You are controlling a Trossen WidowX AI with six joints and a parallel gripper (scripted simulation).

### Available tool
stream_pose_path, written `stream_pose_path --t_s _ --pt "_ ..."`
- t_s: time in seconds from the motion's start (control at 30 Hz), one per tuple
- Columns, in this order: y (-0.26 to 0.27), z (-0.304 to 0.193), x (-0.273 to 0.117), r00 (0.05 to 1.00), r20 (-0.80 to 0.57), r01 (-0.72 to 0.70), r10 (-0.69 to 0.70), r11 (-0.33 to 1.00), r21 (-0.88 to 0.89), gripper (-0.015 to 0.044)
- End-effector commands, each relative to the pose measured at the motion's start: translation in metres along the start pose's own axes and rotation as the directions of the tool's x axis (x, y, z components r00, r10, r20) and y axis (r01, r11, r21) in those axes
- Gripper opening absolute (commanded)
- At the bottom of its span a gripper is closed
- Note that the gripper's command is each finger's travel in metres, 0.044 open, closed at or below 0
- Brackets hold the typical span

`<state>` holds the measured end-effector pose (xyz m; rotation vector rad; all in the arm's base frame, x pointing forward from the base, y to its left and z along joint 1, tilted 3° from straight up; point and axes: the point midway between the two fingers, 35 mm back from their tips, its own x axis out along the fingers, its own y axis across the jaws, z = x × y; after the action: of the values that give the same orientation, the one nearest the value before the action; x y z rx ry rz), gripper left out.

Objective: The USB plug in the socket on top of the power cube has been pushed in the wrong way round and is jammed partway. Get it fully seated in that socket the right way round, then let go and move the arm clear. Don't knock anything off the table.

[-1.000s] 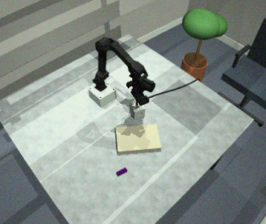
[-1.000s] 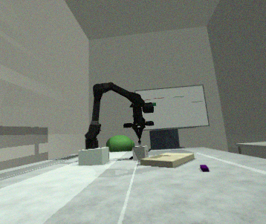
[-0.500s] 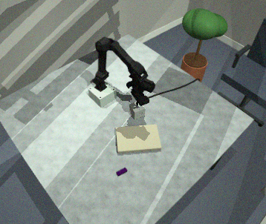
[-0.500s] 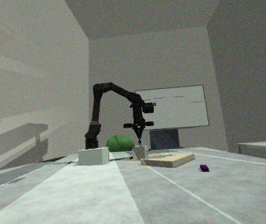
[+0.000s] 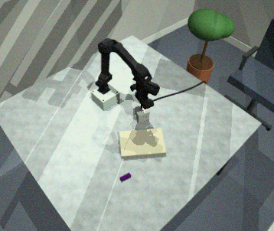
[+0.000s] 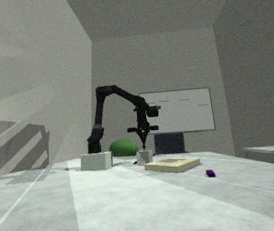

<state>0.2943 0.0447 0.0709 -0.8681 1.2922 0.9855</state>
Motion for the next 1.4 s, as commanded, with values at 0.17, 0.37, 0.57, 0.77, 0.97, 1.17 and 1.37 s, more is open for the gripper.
stream_pose_path --t_s 0.17,0.37,0.57,0.77,0.97,1.17,1.37 --pt "-0.0001 0.0013 0.0004 1.000 0.013 0.002 -0.002 1.000 -0.004 0.0000" --pt "-0.0001 0.0015 0.0012 1.000 0.016 0.002 -0.002 1.000 -0.004 0.0000" --pt "-0.0001 0.0014 0.0019 1.000 0.016 0.002 -0.002 1.000 -0.004 0.0000" --pt "-0.0001 0.0013 0.0026 1.000 0.016 0.002 -0.002 1.000 -0.004 0.0000" --pt "-0.0001 0.0013 0.0033 1.000 0.016 0.002 -0.002 1.000 -0.004 0.0000" --pt "-0.0001 0.0012 0.0040 1.000 0.016 0.002 -0.002 1.000 -0.004 0.0000" --pt "-0.0001 0.0012 0.0048 1.000 0.016 0.002 -0.002 1.000 -0.004 0.0000"
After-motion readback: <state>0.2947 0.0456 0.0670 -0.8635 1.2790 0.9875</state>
